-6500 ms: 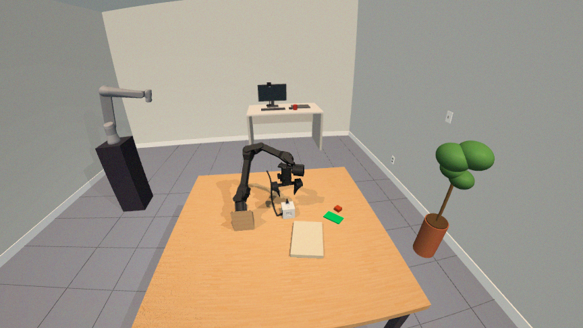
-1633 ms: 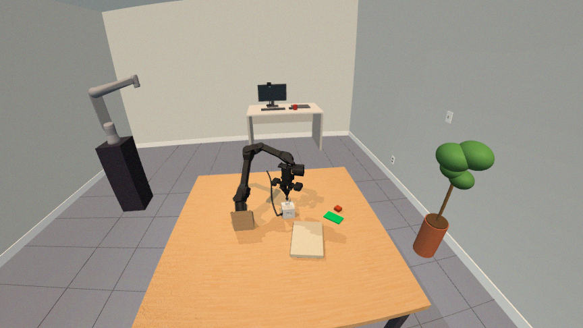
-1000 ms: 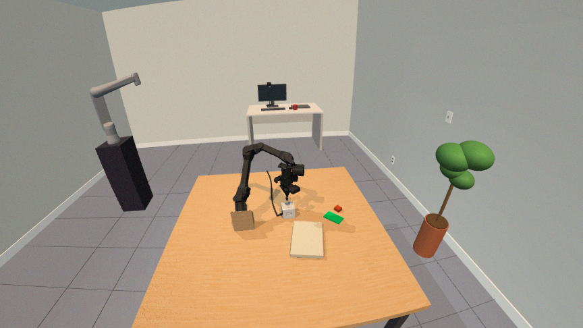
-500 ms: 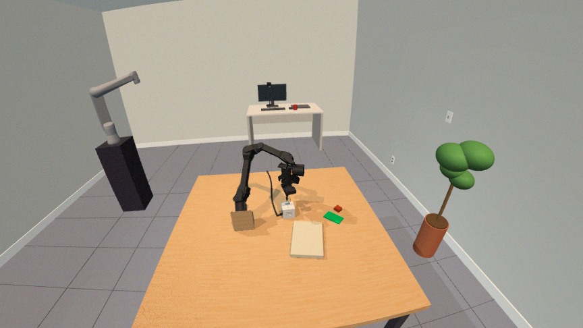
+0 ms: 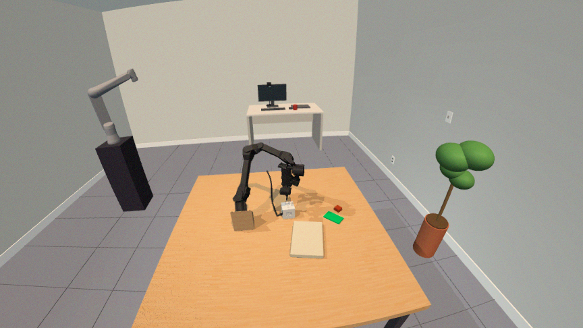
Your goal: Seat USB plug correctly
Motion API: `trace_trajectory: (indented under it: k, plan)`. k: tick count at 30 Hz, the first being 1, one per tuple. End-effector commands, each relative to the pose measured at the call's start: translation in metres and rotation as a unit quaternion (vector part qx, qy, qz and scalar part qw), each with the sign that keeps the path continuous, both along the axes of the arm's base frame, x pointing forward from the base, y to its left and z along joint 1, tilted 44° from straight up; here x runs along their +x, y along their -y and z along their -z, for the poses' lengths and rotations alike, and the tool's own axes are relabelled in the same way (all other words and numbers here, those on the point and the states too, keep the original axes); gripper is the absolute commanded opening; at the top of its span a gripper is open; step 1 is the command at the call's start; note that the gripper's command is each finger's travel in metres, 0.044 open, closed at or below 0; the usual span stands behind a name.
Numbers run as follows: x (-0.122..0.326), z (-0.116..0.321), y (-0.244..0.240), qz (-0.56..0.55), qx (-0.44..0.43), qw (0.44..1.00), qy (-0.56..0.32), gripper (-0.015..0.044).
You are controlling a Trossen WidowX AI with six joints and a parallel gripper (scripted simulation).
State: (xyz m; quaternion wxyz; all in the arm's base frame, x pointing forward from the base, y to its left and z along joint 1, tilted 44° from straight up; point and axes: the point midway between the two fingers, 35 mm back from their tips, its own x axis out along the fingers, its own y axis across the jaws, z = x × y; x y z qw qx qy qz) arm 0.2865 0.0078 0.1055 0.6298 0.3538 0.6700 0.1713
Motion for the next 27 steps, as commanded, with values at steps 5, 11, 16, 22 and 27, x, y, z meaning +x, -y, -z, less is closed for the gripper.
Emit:
trace_trajectory:
  k: [5, 11, 16, 22, 27]
  plan:
    - [-0.0003, 0.0005, -0.0002, 0.075, 0.004, 0.995, -0.072, 0.0000]
    - [-0.0003, 0.0005, -0.0002, 0.131, 0.008, 0.983, -0.126, 0.0000]
    - [-0.0003, 0.0005, -0.0002, 0.177, 0.010, 0.969, -0.170, 0.0000]
    - [-0.0003, 0.0005, -0.0002, 0.232, 0.014, 0.947, -0.222, 0.0000]
    - [-0.0003, 0.0005, -0.0002, 0.276, 0.016, 0.924, -0.264, 0.0000]
